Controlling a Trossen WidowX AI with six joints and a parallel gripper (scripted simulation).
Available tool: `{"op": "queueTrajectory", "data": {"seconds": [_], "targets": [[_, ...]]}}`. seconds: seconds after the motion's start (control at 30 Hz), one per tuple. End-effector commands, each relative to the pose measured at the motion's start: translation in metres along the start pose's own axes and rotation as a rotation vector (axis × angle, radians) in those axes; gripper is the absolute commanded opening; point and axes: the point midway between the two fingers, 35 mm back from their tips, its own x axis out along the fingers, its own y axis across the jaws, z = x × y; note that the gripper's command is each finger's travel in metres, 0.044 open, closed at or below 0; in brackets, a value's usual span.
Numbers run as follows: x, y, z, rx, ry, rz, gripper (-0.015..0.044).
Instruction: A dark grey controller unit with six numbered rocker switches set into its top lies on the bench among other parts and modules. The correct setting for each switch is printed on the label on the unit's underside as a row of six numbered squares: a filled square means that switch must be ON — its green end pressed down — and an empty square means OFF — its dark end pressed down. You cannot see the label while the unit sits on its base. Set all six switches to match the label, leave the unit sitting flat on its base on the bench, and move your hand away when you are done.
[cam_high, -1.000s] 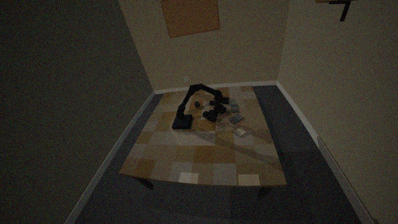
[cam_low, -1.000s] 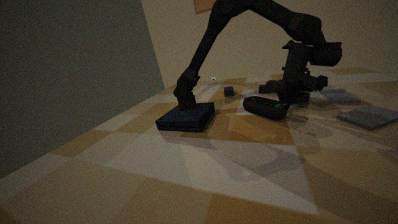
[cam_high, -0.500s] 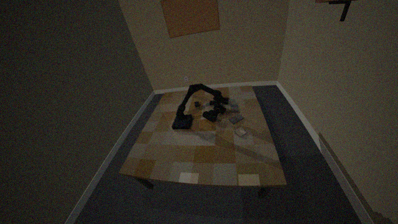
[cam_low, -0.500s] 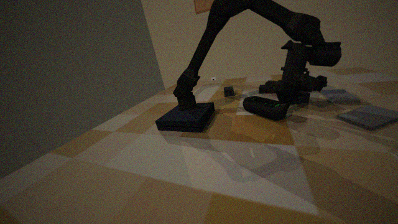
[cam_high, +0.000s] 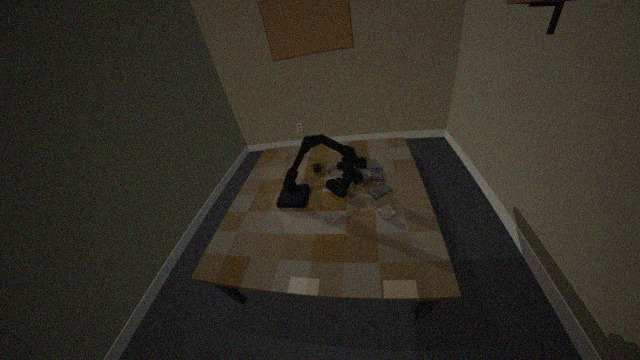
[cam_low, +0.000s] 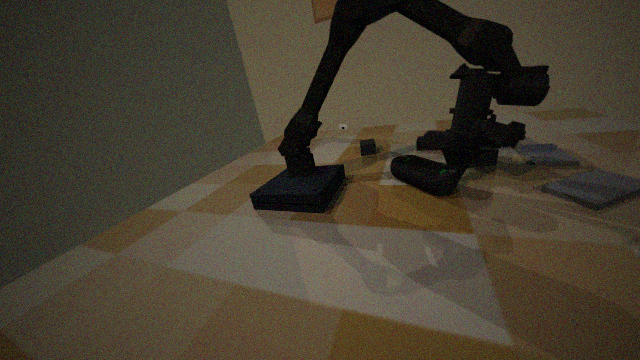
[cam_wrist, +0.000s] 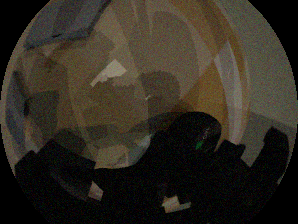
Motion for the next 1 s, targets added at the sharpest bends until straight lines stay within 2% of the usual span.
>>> {"op": "queueTrajectory", "data": {"seconds": [0.0,0.97], "targets": [[0.007,-0.008,-0.001,-0.003,0.012,-0.019,0.0],[0.013,-0.03,0.002,-0.003,0.012,-0.021,0.0]]}}
